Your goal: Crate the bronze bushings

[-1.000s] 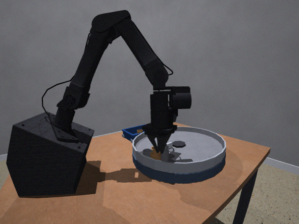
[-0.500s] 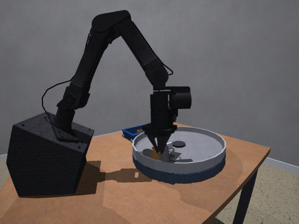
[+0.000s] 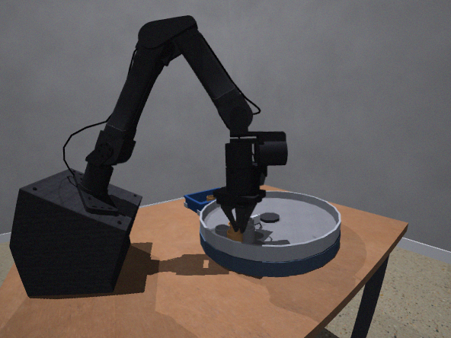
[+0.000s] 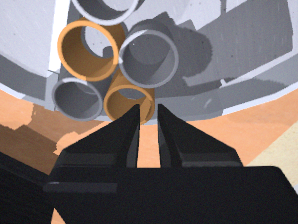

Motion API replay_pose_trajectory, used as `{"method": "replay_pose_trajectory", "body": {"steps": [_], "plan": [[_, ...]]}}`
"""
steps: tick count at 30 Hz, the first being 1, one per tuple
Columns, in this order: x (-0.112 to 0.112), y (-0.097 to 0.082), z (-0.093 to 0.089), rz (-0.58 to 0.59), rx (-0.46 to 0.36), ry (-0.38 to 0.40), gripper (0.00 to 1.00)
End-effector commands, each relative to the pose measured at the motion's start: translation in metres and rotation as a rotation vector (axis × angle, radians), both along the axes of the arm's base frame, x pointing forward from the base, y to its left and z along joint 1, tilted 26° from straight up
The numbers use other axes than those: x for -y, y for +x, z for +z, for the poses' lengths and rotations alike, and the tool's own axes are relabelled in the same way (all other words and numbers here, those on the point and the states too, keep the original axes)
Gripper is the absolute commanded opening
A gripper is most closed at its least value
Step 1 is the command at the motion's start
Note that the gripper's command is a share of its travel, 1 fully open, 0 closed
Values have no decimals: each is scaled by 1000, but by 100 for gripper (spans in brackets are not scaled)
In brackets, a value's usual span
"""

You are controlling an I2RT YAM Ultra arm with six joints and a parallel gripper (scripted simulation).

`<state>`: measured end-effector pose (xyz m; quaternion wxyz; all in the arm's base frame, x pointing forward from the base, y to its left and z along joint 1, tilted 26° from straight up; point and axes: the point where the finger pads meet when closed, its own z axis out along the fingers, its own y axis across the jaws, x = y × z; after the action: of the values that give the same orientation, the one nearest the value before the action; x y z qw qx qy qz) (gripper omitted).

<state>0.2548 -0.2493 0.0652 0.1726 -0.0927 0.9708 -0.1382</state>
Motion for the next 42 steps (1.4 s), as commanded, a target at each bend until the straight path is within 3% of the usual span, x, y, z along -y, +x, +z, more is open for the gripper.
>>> {"method": "replay_pose_trajectory", "body": {"steps": [1,3,42], "plan": [[0,-2,7,1,27,-17,15],[4,2,14,1,39,-31,15],[5,5,20,2,43,-33,15]]}}
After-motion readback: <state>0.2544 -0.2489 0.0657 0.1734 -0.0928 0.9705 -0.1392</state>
